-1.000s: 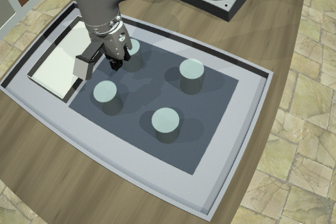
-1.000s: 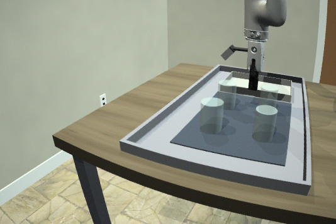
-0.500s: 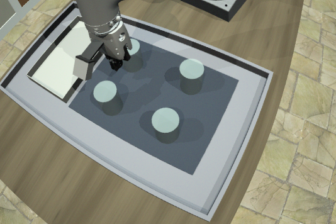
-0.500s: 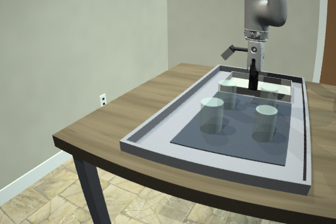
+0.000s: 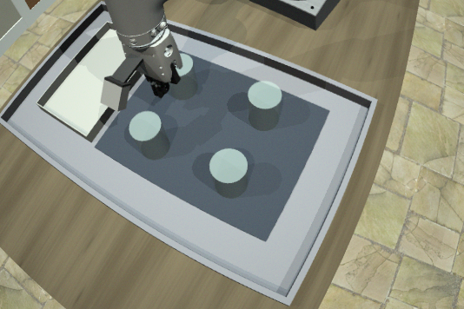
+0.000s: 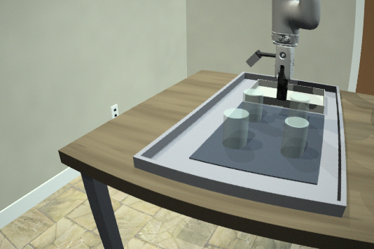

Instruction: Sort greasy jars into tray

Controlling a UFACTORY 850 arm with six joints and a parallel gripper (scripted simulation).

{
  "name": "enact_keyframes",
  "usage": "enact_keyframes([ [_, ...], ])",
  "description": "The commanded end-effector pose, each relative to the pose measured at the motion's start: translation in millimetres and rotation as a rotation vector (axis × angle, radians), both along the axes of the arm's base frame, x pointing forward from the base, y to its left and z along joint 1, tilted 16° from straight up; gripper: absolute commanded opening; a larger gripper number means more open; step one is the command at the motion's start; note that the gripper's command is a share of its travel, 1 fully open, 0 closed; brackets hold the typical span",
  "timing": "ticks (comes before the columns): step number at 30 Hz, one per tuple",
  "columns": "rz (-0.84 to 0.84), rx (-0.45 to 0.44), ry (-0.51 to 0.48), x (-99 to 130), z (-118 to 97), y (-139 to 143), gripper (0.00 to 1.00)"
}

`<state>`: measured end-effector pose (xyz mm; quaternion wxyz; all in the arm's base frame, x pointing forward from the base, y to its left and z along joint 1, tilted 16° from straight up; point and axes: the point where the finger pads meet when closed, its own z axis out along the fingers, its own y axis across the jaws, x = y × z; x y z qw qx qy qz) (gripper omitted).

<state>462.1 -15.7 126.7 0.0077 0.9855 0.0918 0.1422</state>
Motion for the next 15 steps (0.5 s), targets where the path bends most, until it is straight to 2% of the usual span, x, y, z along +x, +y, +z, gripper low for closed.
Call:
enact_keyframes([
  [1, 0.001, 0.003, 0.007, 1, 1, 0, 0.0],
  [13, 0.001, 0.003, 0.007, 1, 1, 0, 0.0],
  [15, 0.001, 0.003, 0.007, -4, 16, 0, 0.0],
])
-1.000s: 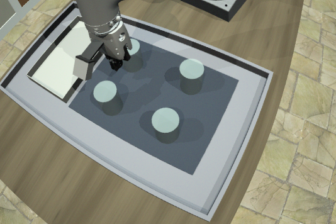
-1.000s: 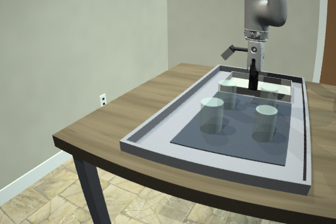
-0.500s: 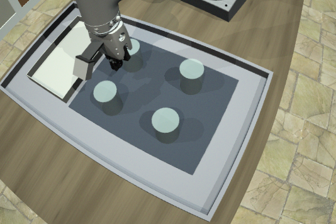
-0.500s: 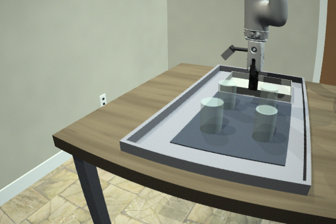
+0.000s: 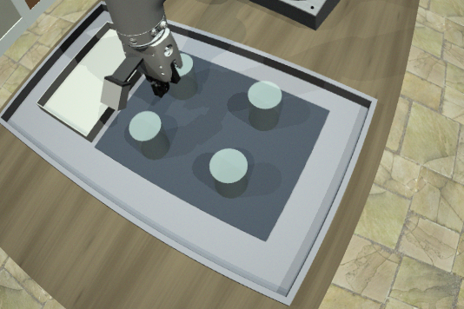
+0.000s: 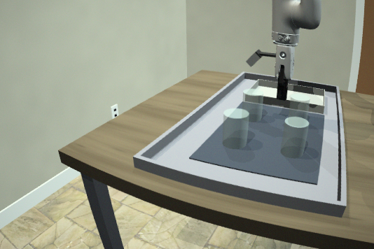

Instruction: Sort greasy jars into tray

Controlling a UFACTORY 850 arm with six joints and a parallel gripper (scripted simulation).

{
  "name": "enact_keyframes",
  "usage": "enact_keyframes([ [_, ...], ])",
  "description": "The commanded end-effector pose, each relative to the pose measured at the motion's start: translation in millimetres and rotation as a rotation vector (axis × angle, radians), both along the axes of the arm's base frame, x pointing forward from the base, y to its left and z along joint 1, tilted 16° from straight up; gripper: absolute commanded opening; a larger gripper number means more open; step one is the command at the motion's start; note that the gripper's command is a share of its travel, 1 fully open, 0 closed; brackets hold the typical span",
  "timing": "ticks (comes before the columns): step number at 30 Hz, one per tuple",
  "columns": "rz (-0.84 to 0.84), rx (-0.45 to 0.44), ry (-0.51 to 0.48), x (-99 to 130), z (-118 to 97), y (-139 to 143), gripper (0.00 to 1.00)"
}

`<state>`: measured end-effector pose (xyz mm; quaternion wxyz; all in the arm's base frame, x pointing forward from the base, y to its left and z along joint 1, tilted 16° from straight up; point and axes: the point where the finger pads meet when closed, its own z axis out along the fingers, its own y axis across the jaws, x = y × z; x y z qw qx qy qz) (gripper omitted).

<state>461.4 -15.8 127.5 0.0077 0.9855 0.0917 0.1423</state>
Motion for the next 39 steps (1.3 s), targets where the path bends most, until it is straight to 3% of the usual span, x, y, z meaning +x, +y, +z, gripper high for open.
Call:
enact_keyframes([
  [1, 0.001, 0.003, 0.008, -3, 15, 0, 0.0],
  [2, 0.001, 0.003, 0.008, -3, 15, 0, 0.0],
  [10, 0.001, 0.003, 0.008, -20, 73, -1, 0.0],
  [14, 0.001, 0.003, 0.008, -20, 73, -1, 0.0],
  [17, 0.001, 0.003, 0.008, -26, 72, 23, 0.0],
  [19, 0.001, 0.003, 0.008, -26, 72, 23, 0.0],
  [34, 0.001, 0.003, 0.008, -55, 66, 143, 0.0],
  [36, 0.001, 0.003, 0.008, -55, 66, 143, 0.0],
  [39, 0.001, 0.003, 0.008, -60, 64, 167, 0.0],
])
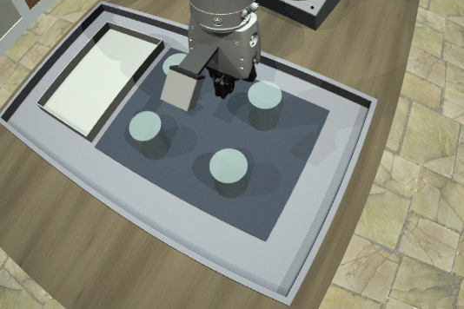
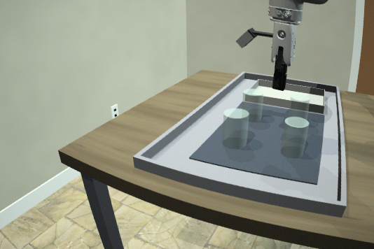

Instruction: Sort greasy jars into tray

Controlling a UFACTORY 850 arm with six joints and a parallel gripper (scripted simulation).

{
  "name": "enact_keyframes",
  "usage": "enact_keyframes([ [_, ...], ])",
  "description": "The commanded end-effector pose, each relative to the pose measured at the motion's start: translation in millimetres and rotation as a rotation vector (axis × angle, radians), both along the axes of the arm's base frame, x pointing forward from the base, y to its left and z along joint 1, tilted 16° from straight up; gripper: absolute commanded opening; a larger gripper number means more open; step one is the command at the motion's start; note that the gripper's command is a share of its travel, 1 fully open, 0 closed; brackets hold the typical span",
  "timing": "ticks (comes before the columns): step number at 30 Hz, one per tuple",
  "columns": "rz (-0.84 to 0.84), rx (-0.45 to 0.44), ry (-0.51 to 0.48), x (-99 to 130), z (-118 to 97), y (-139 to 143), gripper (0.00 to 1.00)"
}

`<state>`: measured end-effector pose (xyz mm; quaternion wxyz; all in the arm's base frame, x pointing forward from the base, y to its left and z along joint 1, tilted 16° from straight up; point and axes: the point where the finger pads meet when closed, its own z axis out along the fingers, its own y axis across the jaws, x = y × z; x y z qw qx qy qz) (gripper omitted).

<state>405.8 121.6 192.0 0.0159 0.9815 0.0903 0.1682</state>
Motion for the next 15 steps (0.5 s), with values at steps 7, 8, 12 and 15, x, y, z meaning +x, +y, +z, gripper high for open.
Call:
enact_keyframes([
  [7, 0.005, 0.014, 0.061, -6, -10, 45, 0.0],
  [8, 0.005, 0.014, 0.061, -5, -15, 45, 0.0],
  [12, 0.005, 0.014, 0.061, 1, -33, 46, 0.0],
  [15, 0.005, 0.014, 0.061, 2, -38, 46, 0.0],
])
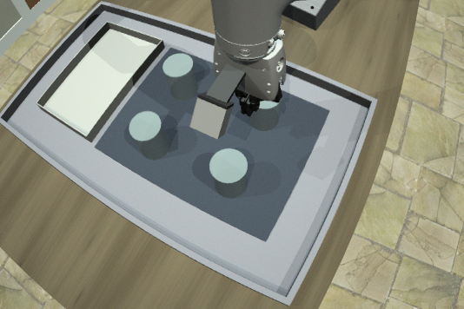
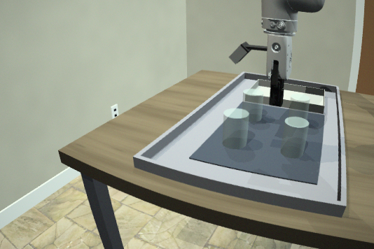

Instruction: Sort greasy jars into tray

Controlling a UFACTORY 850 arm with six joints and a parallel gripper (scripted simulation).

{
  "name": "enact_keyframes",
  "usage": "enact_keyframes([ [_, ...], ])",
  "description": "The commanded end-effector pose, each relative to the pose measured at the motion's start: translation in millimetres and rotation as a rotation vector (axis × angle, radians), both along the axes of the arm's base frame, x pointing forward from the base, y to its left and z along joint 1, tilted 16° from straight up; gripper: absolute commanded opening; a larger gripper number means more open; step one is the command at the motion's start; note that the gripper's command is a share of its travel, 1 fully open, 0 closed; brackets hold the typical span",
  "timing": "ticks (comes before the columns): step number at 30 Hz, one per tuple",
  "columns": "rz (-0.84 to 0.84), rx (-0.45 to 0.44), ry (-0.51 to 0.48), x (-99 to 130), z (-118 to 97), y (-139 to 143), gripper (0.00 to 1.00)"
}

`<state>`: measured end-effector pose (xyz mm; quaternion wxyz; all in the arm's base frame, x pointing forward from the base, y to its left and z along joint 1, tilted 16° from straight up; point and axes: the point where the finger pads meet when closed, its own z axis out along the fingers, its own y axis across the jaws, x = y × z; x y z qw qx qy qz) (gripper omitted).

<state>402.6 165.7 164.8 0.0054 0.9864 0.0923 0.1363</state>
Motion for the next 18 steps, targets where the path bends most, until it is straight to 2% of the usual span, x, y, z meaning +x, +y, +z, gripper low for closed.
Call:
enact_keyframes([
  [1, 0.0, 0.0, -0.005, 6, -15, 2, 0.0],
  [8, 0.0, 0.0, -0.005, 16, -47, 2, 0.0],
  [18, 0.0, 0.0, -0.005, 16, -47, 2, 0.0],
])
